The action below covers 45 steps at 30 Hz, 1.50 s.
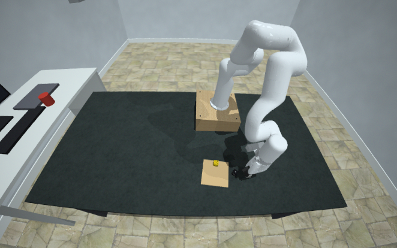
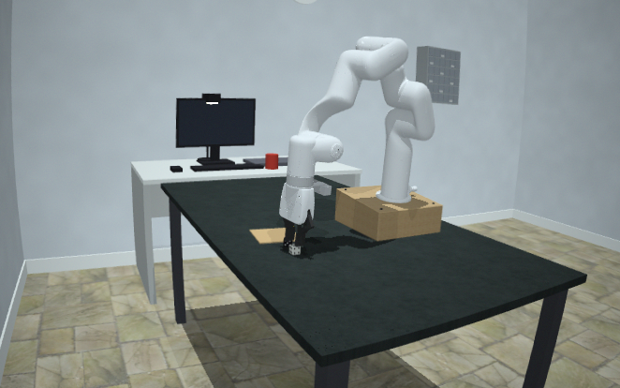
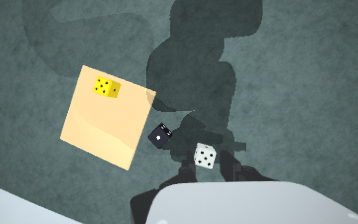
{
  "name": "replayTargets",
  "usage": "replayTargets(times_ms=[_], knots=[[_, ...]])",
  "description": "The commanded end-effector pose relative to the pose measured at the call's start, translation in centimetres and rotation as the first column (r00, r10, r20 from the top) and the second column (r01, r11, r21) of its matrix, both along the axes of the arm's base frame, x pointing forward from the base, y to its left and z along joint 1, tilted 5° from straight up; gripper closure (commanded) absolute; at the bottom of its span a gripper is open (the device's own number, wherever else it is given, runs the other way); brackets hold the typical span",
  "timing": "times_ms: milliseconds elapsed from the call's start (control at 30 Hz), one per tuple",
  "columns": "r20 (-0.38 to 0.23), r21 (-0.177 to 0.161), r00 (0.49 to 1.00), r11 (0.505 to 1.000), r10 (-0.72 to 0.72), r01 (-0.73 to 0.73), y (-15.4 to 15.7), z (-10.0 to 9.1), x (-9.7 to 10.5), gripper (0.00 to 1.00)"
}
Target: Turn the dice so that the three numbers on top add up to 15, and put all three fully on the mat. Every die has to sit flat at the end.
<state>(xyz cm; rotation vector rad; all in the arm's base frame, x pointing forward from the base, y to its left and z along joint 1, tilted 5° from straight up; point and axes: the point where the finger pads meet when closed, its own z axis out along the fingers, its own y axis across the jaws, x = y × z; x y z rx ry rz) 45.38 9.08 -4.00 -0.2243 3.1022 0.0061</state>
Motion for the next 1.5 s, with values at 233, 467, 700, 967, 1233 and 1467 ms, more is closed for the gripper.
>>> replayTargets(times_ms=[233, 467, 700, 967, 1233, 1467], knots=[[0.003, 0.001, 1.0, 1.0, 0.0, 0.0, 0.0, 0.1, 0.1, 0.58], [0.003, 0.001, 1.0, 1.0, 0.0, 0.0, 0.0, 0.1, 0.1, 0.58], [0.004, 0.001, 1.0, 1.0, 0.0, 0.0, 0.1, -0.5, 0.1, 0.58], [0.004, 0.001, 1.0, 1.0, 0.0, 0.0, 0.2, -1.5, 0.2, 0.58], [0.004, 0.001, 1.0, 1.0, 0.0, 0.0, 0.3, -2.6, 0.2, 0.58], [0.004, 0.001, 1.0, 1.0, 0.0, 0.0, 0.3, -2.8, 0.2, 0.58]])
